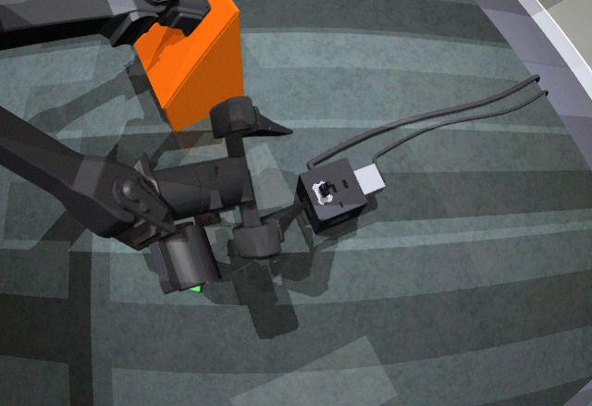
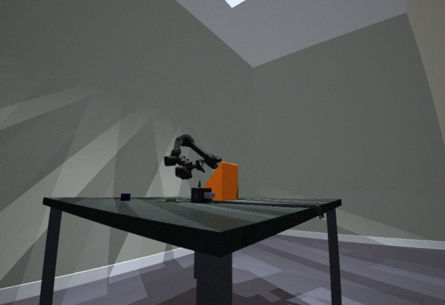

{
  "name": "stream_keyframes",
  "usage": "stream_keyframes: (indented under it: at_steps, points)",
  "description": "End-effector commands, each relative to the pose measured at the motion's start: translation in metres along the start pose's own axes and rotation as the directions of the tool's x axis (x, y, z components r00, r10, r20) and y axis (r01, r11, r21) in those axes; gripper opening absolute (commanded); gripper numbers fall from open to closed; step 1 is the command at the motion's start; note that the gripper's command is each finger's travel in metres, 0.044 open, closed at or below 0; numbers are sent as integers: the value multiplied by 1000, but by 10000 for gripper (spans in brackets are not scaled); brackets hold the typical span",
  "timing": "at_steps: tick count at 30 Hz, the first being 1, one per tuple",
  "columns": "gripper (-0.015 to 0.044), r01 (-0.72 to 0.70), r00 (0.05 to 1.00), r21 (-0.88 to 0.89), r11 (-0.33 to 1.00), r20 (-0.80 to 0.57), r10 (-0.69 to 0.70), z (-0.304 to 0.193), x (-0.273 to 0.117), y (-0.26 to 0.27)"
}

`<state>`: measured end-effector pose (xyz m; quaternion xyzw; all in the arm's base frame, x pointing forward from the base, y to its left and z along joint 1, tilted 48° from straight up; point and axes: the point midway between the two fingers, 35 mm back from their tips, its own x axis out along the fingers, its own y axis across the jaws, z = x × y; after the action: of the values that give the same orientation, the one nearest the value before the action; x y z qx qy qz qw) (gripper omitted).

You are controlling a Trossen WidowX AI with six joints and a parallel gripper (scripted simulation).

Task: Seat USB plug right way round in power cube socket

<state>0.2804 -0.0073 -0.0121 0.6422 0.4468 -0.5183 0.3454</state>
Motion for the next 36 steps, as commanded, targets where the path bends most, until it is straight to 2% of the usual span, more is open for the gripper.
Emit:
stream_keyframes:
  at_steps: [1,4,7,10,11,36]
  points:
    - [440,55,961,-36,998,272,-43,-2,24,-1]
    - [440,59,861,-104,993,509,3,-7,39,1]
    - [440,35,712,-215,976,691,126,-19,50,5]
    - [440,3,545,-360,933,783,300,-38,57,8]
    - [440,-3,514,-389,921,790,335,-43,58,9]
    - [440,-5,503,-399,917,792,347,-34,65,13]
